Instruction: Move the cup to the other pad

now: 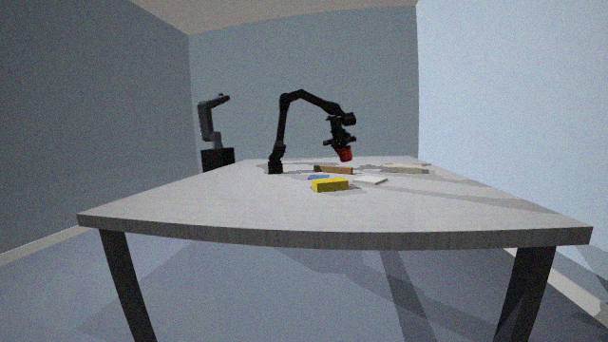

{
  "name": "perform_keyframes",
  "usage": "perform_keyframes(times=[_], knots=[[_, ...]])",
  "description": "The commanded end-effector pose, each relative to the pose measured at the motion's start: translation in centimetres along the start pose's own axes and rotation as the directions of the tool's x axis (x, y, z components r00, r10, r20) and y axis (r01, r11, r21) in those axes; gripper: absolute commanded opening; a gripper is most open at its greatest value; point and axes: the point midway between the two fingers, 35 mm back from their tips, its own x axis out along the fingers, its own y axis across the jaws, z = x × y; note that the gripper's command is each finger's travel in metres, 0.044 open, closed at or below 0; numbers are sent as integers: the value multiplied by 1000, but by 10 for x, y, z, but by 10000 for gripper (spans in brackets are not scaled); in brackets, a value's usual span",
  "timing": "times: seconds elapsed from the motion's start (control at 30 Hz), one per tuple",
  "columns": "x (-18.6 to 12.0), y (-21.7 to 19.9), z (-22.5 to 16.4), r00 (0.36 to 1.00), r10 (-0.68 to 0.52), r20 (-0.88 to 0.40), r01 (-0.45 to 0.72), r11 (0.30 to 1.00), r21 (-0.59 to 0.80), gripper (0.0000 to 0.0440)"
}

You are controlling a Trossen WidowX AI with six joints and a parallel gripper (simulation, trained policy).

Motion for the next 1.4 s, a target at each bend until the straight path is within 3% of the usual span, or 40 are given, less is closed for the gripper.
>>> perform_keyframes(times=[0.0, 0.47, 0.6, 1.37], knots=[[8, 6, 2, 1000, 3, -4, -3, 1000, 1, 0], [35, 20, 0, 1000, -6, -2, 6, 1000, -6, 55], [29, 19, 6, 999, -12, 43, 12, 1000, 2, 131], [-25, 26, 4, 983, -11, 185, 8, 1000, 16, 238]])
